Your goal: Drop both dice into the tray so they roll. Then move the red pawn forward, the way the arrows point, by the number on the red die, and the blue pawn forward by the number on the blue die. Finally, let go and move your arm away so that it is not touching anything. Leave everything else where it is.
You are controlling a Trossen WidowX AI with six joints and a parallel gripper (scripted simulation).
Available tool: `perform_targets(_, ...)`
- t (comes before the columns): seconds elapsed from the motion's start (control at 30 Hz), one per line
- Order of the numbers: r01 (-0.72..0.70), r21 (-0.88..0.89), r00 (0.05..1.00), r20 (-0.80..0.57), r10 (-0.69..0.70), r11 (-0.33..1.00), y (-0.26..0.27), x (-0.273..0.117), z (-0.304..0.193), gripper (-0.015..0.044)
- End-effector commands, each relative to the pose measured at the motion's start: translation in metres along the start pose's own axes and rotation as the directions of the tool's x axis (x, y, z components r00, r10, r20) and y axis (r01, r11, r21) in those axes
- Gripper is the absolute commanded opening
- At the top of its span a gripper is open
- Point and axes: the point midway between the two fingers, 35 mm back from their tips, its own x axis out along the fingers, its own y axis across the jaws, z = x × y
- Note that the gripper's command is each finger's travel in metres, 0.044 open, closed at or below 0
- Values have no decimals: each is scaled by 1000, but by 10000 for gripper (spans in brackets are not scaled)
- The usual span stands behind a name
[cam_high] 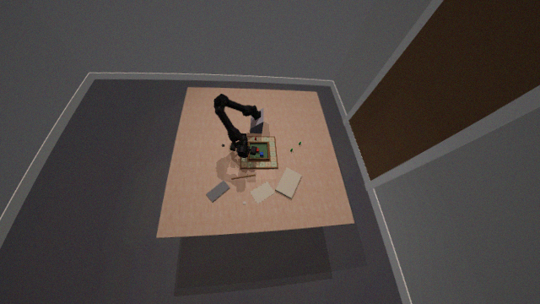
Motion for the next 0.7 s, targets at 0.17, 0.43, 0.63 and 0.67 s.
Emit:
perform_targets(0.17, 6, -8, 1000, -2, -6, 1000, 0, 1, -2, 0)
perform_targets(0.43, -5, -8, 1000, -2, 5, 1000, 3, -34, 4, 0)
perform_targets(0.63, -8, -9, 1000, -4, 8, 1000, 4, -74, 4, 0)
perform_targets(0.67, -7, -9, 1000, -4, 7, 1000, 3, -81, 4, 0)
